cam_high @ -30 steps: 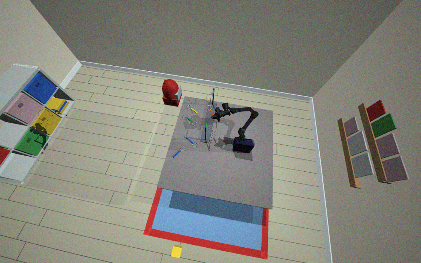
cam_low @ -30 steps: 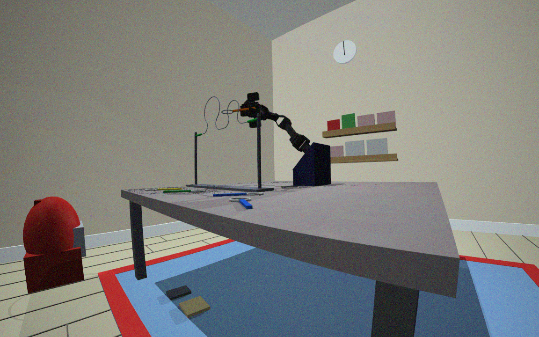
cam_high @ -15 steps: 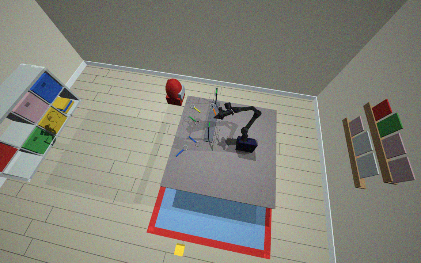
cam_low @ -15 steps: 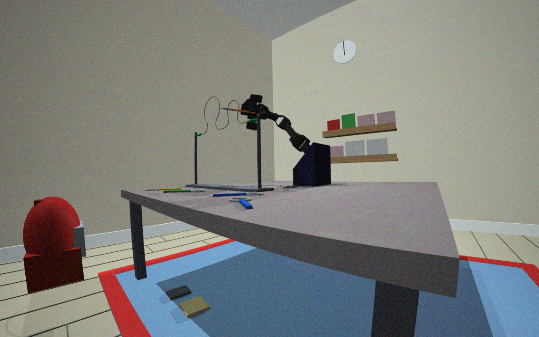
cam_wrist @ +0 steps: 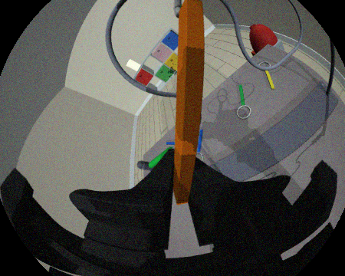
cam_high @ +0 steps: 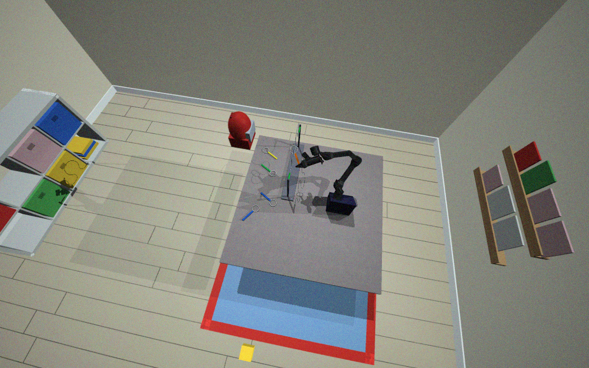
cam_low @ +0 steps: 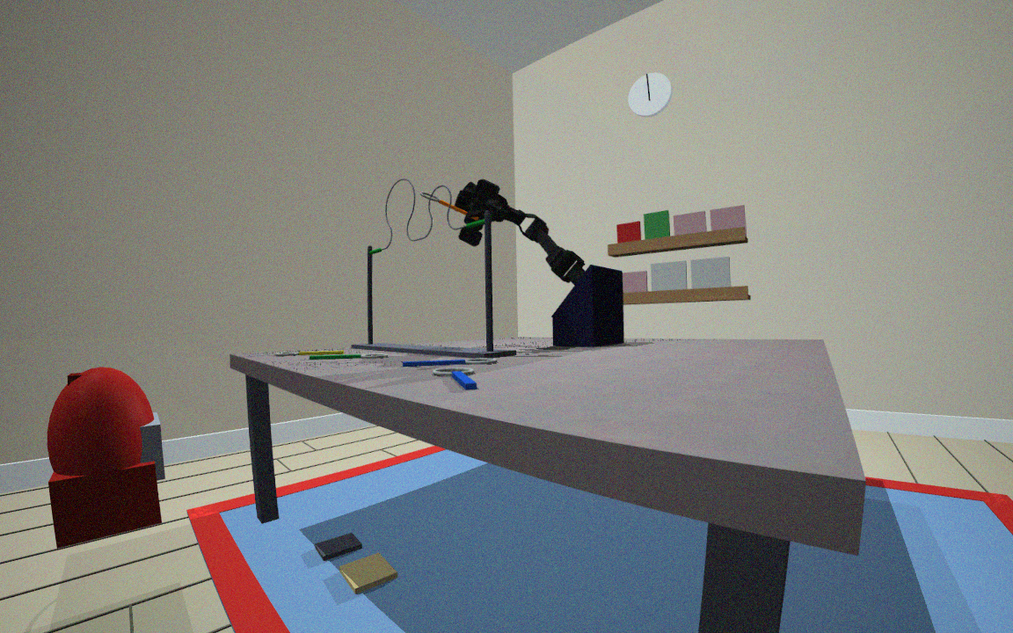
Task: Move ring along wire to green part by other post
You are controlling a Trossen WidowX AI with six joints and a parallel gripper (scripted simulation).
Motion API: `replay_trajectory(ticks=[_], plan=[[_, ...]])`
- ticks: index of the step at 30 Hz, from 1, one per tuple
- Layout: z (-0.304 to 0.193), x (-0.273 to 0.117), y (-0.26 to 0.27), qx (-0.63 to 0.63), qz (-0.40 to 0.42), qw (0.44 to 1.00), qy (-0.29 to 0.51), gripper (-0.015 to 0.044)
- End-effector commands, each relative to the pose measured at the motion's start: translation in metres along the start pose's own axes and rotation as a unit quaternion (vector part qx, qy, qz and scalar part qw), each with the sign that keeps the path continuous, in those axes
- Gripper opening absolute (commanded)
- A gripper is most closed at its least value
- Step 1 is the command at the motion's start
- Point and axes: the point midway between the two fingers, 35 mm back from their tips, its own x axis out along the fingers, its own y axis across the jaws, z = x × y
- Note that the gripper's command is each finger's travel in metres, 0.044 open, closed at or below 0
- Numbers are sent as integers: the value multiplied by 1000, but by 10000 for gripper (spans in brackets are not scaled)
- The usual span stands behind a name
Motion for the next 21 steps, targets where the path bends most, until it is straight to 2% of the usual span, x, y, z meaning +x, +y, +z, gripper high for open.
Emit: replay_trajectory(ticks=[1, 21], plan=[[0, 1, -7, -43, -25, 999, -5, -150], [6, 1, -33, -219, -122, 968, -27, -150]])
